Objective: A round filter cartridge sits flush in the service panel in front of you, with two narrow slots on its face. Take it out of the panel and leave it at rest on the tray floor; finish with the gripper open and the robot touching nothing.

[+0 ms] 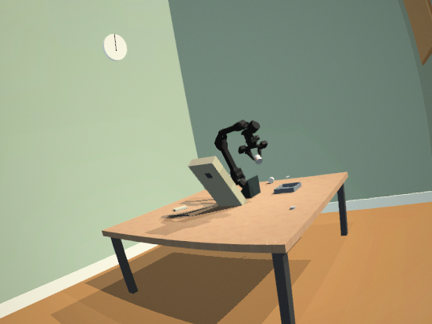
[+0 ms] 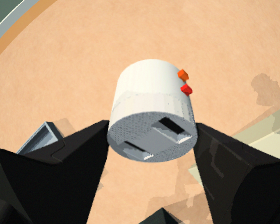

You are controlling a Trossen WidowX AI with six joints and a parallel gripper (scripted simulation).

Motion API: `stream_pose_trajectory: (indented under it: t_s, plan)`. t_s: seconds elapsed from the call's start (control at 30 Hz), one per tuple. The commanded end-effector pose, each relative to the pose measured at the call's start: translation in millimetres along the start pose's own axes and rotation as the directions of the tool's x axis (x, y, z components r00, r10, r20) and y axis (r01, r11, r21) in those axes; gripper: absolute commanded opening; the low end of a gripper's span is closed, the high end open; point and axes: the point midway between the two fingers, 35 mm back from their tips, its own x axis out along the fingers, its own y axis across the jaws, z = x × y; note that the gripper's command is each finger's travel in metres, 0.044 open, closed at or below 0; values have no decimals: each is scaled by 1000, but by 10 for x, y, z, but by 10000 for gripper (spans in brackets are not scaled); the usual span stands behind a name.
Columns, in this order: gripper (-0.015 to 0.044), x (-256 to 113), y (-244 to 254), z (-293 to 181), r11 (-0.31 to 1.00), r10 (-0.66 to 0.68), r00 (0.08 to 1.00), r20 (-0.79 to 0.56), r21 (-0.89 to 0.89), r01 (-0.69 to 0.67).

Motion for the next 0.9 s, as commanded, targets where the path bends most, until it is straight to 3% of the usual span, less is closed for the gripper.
stream_pose_trajectory:
  t_s: [0.0,0.13,0.37,0.87]
  plan:
    - [0,44,294,-5,986,81,997,7,-145,-79]
    - [0,74,541,-19,952,151,989,11,-272,-142]
    - [0,92,597,-42,945,161,987,9,-290,-152]
    - [0,465,1448,-691,792,311,949,-53,-537,-290]
